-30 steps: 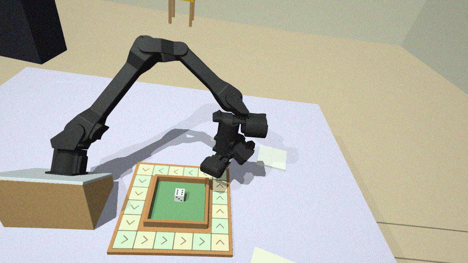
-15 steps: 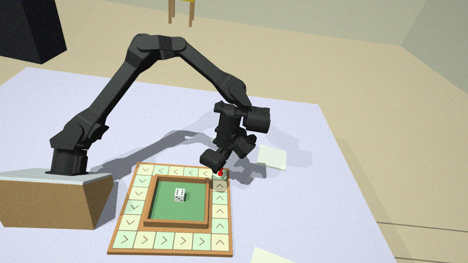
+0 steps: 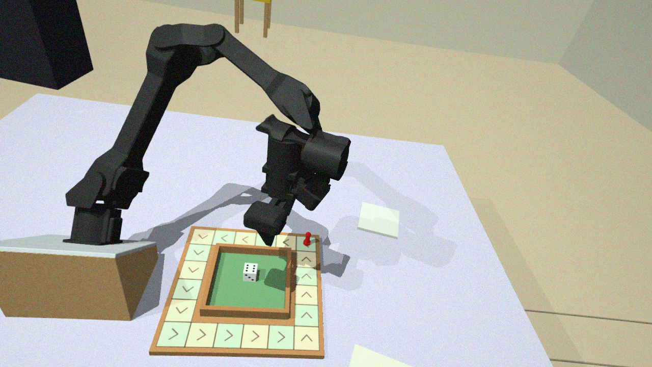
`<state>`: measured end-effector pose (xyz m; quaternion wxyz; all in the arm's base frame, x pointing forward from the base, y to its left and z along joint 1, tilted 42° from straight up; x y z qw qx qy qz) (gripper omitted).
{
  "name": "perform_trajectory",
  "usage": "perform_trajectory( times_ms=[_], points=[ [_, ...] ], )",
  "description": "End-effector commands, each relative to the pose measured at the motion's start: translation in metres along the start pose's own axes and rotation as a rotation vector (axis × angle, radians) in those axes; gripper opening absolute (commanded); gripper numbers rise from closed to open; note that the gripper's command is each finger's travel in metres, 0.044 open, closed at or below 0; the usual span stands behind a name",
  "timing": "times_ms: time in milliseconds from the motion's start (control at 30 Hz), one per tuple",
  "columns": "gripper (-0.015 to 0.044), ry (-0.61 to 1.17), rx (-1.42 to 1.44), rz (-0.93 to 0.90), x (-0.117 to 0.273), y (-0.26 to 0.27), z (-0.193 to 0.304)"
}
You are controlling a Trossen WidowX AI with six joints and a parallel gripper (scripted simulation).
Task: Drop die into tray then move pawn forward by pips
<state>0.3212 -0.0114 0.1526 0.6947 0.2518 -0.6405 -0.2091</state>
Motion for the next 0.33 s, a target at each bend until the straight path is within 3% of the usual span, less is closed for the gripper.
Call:
perform_trajectory(
  times_ms=[0,133,167,300],
  points=[
    [0.0440,0.017,0.111,0.001,0.019,-0.037,0.055],
    [0.0440,0.024,0.196,-0.018,0.026,-0.056,0.097],
    [0.0440,0.008,0.094,0.003,0.017,-0.033,0.044],
    [0.0440,0.008,0.094,0.003,0.017,-0.033,0.044]
  ],
)
Point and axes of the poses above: the point midway between the two fingers, 35 mm back from their tips, its own x axis back along the fingers, its own y axis across the jaws, z = x × y, the point moved 9 cm from there along x, back along the fingers, and after that the axes turned 9 degrees about x, right-handed, at the moved point
